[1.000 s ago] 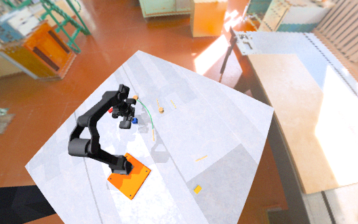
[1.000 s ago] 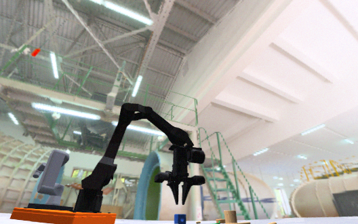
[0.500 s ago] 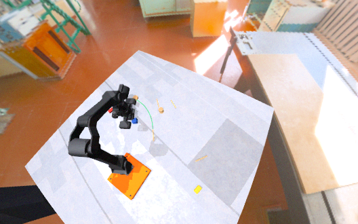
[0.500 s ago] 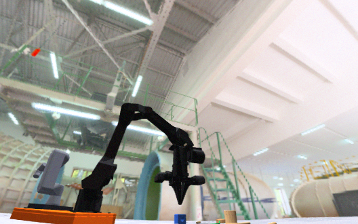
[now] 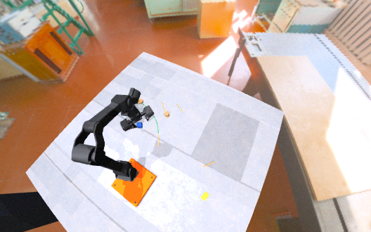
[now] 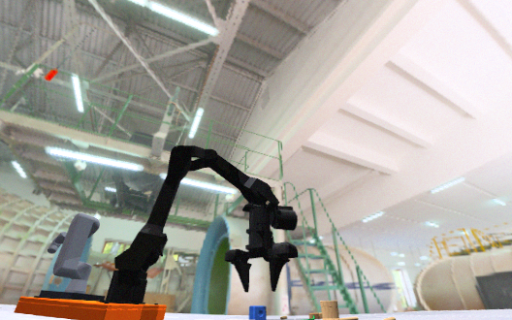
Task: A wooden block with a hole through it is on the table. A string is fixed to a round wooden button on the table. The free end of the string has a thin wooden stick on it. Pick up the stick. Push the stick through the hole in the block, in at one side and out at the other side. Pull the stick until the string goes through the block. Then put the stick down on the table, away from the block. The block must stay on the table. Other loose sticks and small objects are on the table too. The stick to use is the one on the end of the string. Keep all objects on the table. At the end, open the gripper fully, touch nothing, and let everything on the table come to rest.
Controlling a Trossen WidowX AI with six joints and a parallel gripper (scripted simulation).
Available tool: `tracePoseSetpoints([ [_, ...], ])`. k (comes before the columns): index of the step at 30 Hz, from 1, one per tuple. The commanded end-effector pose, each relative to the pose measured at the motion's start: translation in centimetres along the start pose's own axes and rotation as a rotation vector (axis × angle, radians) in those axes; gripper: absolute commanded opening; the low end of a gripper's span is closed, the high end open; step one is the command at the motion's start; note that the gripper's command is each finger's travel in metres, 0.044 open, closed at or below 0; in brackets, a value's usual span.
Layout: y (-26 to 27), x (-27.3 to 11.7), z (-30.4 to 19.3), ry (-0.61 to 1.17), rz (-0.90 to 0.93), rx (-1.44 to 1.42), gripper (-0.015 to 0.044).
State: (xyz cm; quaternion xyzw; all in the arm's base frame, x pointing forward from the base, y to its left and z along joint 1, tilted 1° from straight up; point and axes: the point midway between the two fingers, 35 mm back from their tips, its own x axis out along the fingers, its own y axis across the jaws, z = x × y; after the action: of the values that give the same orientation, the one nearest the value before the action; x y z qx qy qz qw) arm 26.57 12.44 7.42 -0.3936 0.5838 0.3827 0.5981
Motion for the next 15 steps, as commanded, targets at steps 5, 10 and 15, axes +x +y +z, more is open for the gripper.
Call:
tracePoseSetpoints([
  [5,-2.0,-0.1,-3.5,0.0,-0.008,1.224,0.044],
  [10,-2.6,-0.1,-4.5,-0.001,-0.01,1.573,0.044],
  [15,-3.0,-0.1,-5.6,-0.002,-0.012,1.921,0.044],
])
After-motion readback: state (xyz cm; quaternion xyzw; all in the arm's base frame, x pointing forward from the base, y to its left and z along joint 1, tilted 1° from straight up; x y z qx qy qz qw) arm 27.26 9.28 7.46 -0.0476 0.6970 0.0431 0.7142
